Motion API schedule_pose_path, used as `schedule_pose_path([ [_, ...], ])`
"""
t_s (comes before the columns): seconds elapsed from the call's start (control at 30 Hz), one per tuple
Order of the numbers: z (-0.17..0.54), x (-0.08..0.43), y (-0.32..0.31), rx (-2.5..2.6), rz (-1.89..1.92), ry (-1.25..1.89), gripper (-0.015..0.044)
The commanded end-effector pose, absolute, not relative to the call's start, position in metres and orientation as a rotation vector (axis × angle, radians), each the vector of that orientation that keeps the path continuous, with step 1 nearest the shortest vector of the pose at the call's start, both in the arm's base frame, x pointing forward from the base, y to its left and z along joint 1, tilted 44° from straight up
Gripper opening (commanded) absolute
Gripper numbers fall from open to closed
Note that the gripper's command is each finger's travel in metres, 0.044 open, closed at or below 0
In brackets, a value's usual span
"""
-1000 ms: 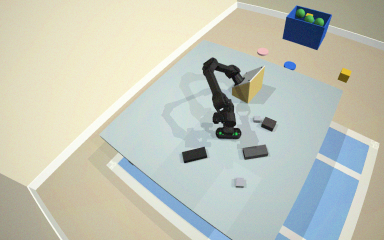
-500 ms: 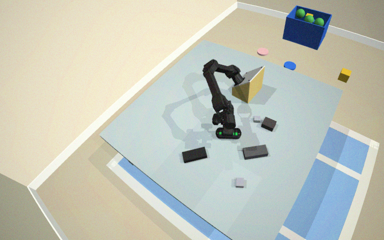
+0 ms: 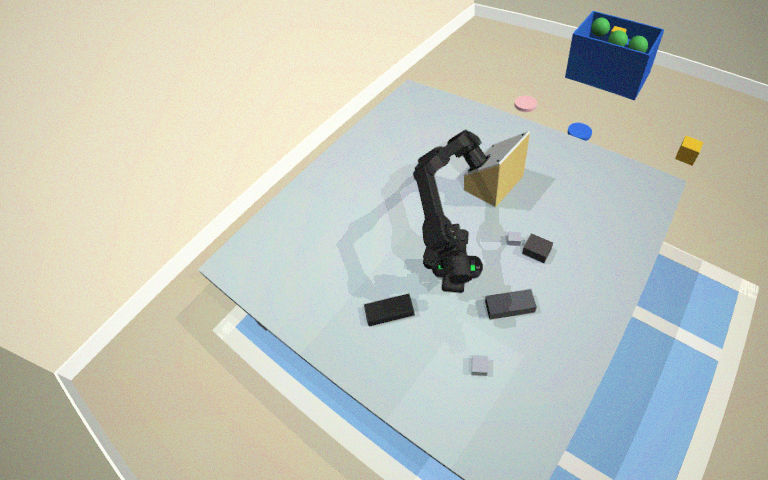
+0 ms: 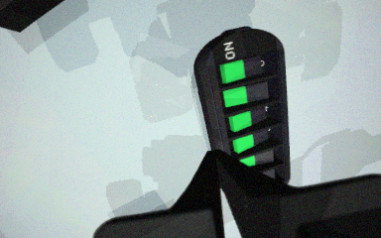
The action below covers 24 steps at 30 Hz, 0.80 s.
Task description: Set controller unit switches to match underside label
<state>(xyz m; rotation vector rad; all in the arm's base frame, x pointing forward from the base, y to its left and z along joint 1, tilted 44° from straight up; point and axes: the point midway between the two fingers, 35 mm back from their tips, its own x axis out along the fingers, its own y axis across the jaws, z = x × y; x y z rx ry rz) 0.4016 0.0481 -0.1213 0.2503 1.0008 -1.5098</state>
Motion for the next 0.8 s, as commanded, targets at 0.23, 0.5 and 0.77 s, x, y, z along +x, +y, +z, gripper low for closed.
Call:
schedule_pose_path([
  [0.23,-0.134,0.405,0.041,0.241,-1.550,1.007,0.0000],
  [0.5,-0.145,0.404,0.031,0.218,-1.543,1.021,0.0000],
  [0.77,-0.157,0.402,0.020,0.195,-1.536,1.036,0.0000],
])
